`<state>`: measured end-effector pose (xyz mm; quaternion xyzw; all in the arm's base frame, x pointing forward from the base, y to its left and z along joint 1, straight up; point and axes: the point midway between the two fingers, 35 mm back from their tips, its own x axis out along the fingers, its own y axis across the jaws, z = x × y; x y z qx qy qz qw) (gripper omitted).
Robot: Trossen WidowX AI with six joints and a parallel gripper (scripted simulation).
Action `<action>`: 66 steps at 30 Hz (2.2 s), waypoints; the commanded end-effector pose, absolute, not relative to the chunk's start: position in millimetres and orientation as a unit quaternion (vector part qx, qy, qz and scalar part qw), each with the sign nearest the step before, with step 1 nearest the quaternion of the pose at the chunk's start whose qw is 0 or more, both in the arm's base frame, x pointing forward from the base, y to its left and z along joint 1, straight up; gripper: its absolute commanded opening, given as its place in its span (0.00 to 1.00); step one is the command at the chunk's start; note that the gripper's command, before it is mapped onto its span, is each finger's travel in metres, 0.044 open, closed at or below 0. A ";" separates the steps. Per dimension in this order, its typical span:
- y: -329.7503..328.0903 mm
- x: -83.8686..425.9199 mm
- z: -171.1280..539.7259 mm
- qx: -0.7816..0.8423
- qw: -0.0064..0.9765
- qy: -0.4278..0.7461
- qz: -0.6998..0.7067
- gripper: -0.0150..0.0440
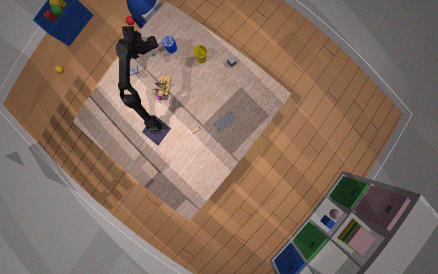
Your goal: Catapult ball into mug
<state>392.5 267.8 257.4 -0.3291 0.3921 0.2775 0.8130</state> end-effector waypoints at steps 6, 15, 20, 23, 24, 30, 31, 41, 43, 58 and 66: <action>267.6 346.9 236.4 -0.434 0.748 0.401 0.303 0.25; 261.2 301.4 215.8 -0.535 0.667 0.400 0.329 0.25; 254.2 276.1 205.0 -0.592 0.614 0.394 0.343 0.25; 248.9 261.6 198.8 -0.624 0.580 0.389 0.351 0.25; 246.9 256.9 196.9 -0.635 0.568 0.386 0.353 0.25; 233.5 229.9 185.7 -0.696 0.494 0.371 0.365 0.25; 230.9 225.7 184.0 -0.706 0.481 0.368 0.367 0.25; 202.8 188.2 168.3 -0.794 0.345 0.329 0.378 0.25; 196.9 182.1 165.6 -0.809 0.317 0.319 0.378 0.25; 154.7 149.6 150.0 -0.889 0.114 0.246 0.368 0.25; 155.2 149.8 147.8 -0.889 0.114 0.246 0.368 0.25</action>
